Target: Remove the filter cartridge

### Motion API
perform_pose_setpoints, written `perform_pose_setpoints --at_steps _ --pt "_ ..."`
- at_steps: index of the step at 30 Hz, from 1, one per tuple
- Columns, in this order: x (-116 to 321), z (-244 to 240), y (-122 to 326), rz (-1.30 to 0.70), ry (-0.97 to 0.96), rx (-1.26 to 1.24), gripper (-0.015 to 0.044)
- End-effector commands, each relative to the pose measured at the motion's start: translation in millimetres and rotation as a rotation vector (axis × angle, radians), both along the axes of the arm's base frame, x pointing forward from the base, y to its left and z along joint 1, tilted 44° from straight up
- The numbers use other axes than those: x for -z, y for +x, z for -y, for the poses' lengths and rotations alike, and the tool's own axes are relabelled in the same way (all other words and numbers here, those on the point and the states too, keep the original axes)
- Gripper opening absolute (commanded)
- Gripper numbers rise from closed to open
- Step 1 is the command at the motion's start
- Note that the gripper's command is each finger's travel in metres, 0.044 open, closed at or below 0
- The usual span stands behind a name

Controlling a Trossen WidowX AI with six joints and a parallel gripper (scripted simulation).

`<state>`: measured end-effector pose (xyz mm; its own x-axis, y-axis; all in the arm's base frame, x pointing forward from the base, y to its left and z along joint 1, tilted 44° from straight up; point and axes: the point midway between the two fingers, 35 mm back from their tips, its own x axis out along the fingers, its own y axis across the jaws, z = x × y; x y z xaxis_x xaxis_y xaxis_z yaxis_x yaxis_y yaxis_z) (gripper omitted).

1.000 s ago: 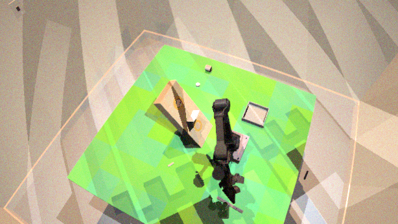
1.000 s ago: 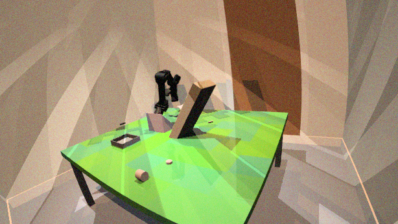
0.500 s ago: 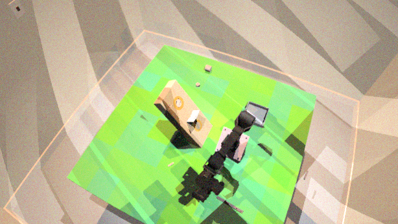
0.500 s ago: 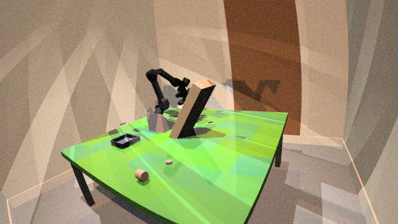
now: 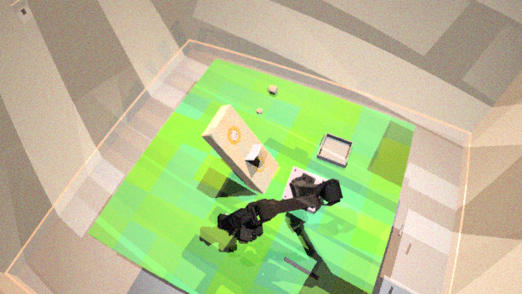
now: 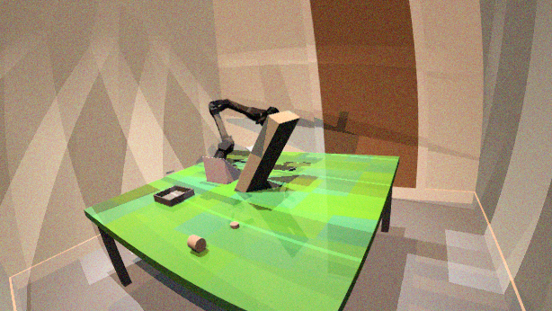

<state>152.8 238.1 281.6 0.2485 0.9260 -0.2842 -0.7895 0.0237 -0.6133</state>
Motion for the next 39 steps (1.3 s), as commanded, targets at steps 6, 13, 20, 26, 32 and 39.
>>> perform_pose_setpoints --at_steps 6,13,20,26,32,39 --pt "16 60 86 -0.419 0.095 0.389 0.0115" --pt "21 120 134 -0.693 0.258 0.656 0.0115" --pt "21 184 168 -0.927 0.476 0.878 0.0115" --pt "28 266 185 -1.186 0.78 1.09 0.0115" --pt "64 316 174 -1.5 1.029 1.195 0.0115" --pt "123 364 132 -2.05 1.503 1.195 0.0115"
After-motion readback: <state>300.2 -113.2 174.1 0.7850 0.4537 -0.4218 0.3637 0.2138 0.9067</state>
